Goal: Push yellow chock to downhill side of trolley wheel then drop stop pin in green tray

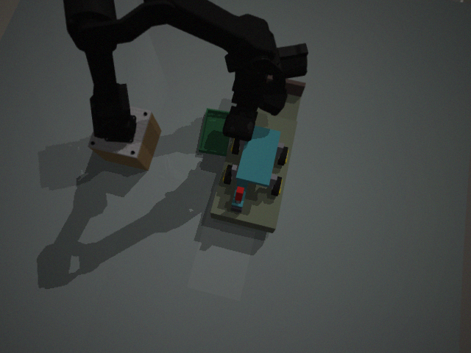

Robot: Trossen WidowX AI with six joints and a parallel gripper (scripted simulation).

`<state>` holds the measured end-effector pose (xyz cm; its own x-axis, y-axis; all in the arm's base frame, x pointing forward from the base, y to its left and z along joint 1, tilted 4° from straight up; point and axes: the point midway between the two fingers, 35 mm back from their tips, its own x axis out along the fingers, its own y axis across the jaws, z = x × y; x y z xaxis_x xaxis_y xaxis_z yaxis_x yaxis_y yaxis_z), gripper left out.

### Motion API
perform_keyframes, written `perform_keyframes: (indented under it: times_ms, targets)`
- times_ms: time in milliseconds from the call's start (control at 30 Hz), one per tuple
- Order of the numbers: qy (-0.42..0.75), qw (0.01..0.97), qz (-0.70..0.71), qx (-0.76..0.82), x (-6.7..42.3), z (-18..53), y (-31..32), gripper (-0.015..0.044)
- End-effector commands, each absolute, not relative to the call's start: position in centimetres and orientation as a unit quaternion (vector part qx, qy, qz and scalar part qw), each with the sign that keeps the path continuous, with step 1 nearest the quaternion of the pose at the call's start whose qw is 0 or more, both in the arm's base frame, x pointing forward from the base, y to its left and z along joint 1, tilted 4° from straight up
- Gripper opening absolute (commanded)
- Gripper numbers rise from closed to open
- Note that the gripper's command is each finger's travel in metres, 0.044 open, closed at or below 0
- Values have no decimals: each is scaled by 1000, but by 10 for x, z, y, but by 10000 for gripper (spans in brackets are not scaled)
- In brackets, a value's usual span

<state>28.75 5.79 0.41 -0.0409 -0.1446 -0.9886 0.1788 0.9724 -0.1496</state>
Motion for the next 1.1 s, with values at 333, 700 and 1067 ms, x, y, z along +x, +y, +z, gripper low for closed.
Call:
perform_keyframes:
  times_ms: [333,700,1067]
  targets:
    - [712,693,-116,13,287,4,57,0]
    - [711,693,-116,12,288,9,57,190]
    - [710,694,-116,9,289,48,64,190]
